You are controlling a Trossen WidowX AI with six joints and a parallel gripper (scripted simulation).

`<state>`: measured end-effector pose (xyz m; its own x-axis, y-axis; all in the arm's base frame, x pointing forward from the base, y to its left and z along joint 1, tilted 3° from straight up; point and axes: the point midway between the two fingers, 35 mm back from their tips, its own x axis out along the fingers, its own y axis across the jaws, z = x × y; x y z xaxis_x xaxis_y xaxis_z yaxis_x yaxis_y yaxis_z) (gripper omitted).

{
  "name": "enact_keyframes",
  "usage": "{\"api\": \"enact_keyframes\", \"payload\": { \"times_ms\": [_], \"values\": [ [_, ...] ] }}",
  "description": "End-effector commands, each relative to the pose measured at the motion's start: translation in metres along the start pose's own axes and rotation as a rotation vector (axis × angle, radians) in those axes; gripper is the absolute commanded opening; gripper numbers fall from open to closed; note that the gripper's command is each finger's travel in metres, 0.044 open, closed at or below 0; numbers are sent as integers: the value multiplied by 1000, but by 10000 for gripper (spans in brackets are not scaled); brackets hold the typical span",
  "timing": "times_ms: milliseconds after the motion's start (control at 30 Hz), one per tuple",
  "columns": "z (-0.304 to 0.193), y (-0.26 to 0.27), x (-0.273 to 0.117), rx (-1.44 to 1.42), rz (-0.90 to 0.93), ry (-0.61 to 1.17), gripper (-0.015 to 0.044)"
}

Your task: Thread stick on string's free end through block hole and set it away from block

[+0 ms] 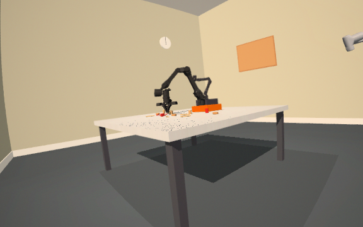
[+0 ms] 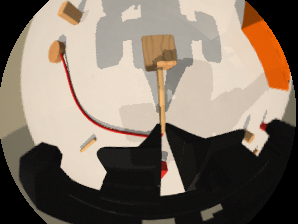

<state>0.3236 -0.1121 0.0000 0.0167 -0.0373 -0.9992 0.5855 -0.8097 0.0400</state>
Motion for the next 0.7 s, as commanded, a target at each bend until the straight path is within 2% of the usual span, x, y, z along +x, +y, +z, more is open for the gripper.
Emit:
{"api": "enact_keyframes", "payload": {
  "times_ms": [0, 667],
  "values": [
    [2, -1, 1, -5, -2, 2, 0],
    [28, -1, 1, -5, -2, 1, 0]
  ]
}}
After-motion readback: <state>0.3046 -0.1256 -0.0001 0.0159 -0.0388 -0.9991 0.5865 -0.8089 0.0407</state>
